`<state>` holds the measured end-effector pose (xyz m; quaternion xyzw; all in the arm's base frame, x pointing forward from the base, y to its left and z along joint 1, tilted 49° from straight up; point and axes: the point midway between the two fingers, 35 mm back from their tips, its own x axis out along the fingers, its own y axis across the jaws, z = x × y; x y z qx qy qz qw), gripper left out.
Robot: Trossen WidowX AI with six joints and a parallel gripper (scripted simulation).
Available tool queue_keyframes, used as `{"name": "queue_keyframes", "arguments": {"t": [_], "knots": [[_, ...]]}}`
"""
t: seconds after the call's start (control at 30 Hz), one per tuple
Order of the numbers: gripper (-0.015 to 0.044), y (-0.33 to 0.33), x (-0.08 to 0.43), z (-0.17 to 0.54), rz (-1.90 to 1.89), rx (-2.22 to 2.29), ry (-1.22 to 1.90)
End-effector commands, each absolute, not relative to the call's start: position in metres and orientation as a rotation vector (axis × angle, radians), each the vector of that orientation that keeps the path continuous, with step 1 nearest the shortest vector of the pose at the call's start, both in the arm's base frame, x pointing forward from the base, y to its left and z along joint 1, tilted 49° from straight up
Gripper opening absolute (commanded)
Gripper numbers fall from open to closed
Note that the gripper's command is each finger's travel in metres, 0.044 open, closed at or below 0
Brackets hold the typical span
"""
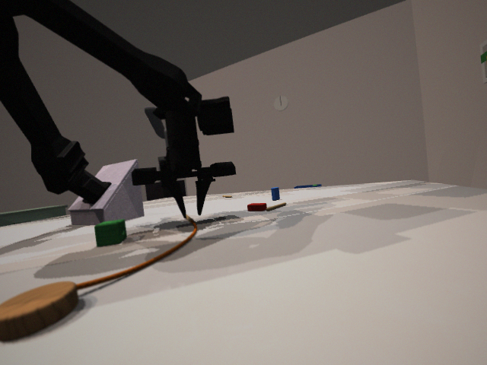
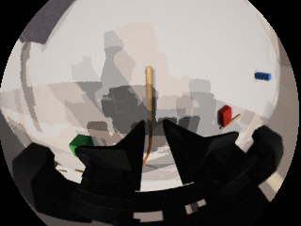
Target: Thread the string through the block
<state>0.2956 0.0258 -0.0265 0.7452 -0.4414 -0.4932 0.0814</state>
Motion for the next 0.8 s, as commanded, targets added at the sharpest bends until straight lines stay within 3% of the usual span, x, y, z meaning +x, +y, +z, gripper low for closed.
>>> {"name": "queue_keyframes", "arguments": {"t": [0.0,0.43,0.6,0.77], "knots": [[0.0122,0.0175,0.2934,-0.0318,-1.475,2.211,-1.319],[0.0122,0.0167,0.2934,-0.0324,-1.475,2.211,-1.319],[0.0000,0.0181,0.2945,-0.0319,-1.475,2.219,-1.323],[0.0000,0.0181,0.2945,-0.0319,-1.475,2.219,-1.323]]}}
